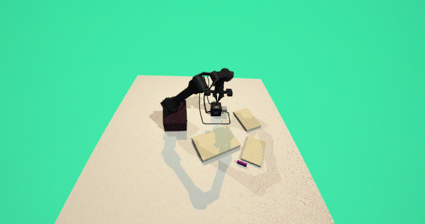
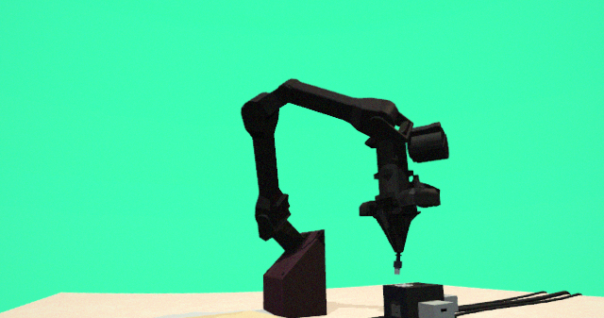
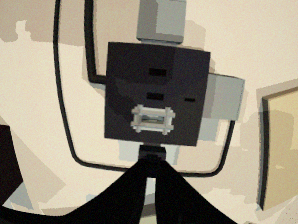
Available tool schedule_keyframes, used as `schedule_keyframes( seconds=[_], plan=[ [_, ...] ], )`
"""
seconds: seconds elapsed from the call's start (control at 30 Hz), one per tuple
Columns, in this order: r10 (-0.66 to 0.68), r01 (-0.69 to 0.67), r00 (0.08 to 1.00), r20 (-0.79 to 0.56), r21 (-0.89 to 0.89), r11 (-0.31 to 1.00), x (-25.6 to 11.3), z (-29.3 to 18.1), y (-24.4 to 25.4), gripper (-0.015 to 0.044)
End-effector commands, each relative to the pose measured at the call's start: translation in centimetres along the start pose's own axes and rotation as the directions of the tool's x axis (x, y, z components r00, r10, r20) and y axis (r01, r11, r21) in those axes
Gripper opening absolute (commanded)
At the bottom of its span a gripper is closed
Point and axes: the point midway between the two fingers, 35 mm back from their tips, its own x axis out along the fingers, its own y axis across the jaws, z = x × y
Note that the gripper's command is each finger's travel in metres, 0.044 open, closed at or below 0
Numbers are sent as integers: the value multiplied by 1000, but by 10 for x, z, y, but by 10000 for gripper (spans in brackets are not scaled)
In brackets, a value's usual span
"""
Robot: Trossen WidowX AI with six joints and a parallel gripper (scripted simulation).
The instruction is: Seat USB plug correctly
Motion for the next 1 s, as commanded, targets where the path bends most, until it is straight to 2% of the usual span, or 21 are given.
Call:
schedule_keyframes(
  seconds=[0.0,0.97],
  plan=[
    [2,-2,1000,6,-3,1000,0,0,1,0],
    [1,-1,1000,29,-5,1000,4,2,1,0]
  ],
)
